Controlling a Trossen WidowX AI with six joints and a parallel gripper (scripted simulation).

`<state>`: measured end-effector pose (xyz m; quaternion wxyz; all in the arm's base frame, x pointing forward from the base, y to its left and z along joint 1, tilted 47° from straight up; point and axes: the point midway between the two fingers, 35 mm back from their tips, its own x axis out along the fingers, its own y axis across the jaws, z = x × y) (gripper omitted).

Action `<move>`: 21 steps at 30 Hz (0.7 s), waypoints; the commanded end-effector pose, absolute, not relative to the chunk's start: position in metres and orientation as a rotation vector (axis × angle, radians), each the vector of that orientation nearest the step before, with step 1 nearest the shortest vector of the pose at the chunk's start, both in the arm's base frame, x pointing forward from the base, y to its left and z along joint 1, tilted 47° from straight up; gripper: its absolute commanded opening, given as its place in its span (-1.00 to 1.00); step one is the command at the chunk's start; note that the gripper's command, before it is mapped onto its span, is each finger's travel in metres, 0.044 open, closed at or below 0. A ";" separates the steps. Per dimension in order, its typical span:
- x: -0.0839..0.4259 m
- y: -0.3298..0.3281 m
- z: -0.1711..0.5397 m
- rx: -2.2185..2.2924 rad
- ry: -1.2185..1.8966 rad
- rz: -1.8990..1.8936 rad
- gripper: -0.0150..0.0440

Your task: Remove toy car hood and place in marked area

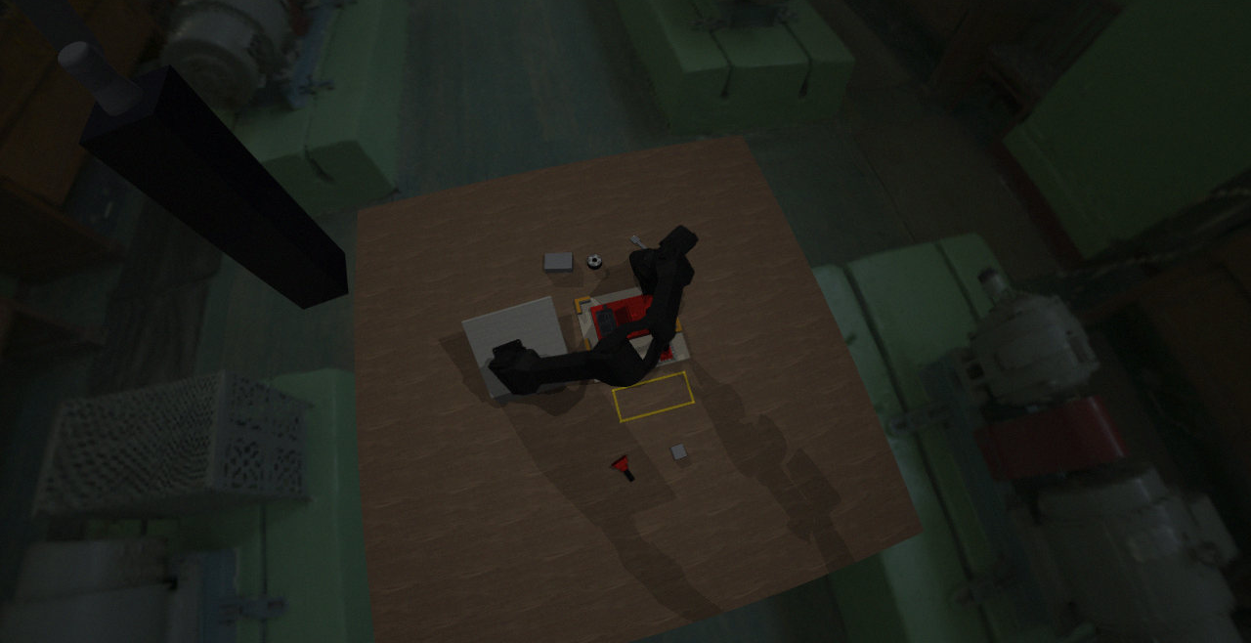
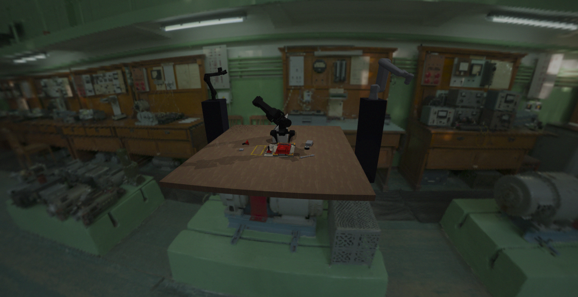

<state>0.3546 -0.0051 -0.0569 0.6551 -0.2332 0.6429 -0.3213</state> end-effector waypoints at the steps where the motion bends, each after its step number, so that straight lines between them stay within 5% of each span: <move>1: 0.353 -0.009 -0.059 -0.535 1.462 -0.732 1.00; 21: 0.352 -0.019 -0.067 -0.535 1.462 -0.732 1.00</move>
